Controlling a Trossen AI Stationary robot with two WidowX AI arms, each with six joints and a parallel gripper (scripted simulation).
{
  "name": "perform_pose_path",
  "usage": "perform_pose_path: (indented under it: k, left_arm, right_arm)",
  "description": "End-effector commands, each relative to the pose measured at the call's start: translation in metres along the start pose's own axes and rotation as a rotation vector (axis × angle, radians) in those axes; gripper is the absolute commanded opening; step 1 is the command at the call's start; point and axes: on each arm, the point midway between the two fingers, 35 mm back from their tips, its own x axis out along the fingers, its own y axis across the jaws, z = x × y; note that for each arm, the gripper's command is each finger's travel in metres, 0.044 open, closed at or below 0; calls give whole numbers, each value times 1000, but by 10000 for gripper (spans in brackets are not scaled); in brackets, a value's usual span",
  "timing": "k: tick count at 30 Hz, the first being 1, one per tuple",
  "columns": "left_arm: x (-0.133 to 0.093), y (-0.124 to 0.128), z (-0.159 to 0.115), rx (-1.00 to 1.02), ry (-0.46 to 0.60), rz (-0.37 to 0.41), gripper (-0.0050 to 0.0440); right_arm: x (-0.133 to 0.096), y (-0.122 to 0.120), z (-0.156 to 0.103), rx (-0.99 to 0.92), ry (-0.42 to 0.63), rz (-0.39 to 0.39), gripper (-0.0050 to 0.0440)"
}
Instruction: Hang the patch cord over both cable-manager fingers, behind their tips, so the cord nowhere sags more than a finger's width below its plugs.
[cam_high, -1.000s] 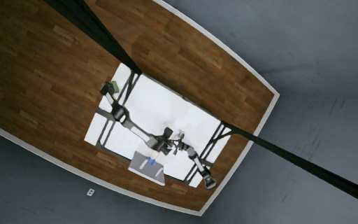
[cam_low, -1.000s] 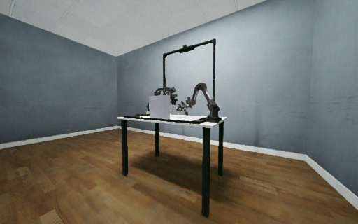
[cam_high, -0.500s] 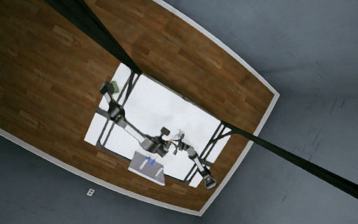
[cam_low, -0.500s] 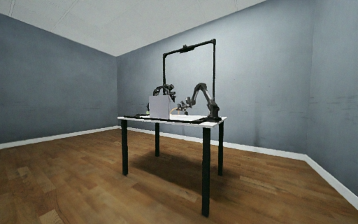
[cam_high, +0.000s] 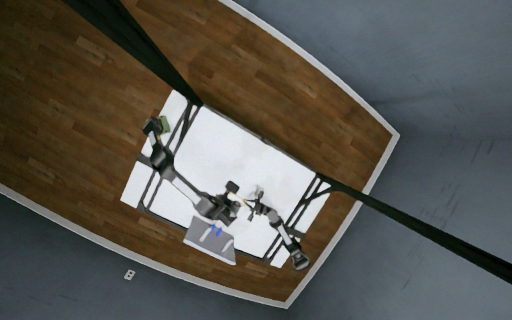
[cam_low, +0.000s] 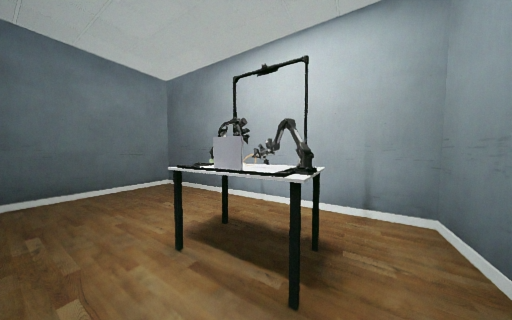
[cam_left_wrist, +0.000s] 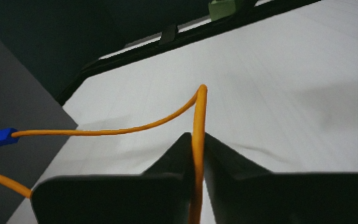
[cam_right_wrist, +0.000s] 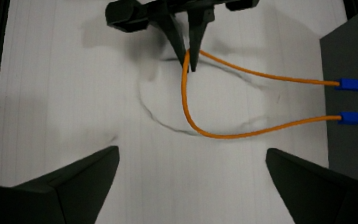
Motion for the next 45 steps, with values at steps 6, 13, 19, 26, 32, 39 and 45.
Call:
perform_pose_path:
  k: [6,13,19,26,32,39,45]
  left_arm:
    - [-2,3,15,-18,-27,2,25]
    - [-2,3,15,-18,-27,2,25]
    - [-2,3,15,-18,-27,2,25]
    - [-1,3,18,-21,-31,3,25]
    - [-1,3,18,-21,-31,3,25]
    - [-1,3,19,-23,-32,1,25]
    - [-1,3,19,-23,-33,2,25]
  right_arm:
    - [-51,-10,-60,-27,73,30,440]
    - [-64,-10,-98,-39,133,55,440]
    - [-63,-10,-101,-39,144,57,440]
    - [-63,-10,-101,-39,144,57,440]
    - [-63,-10,-101,-39,144,57,440]
    - [-63,-10,-101,-39,144,57,440]
    - [-63,-10,-101,-39,144,57,440]
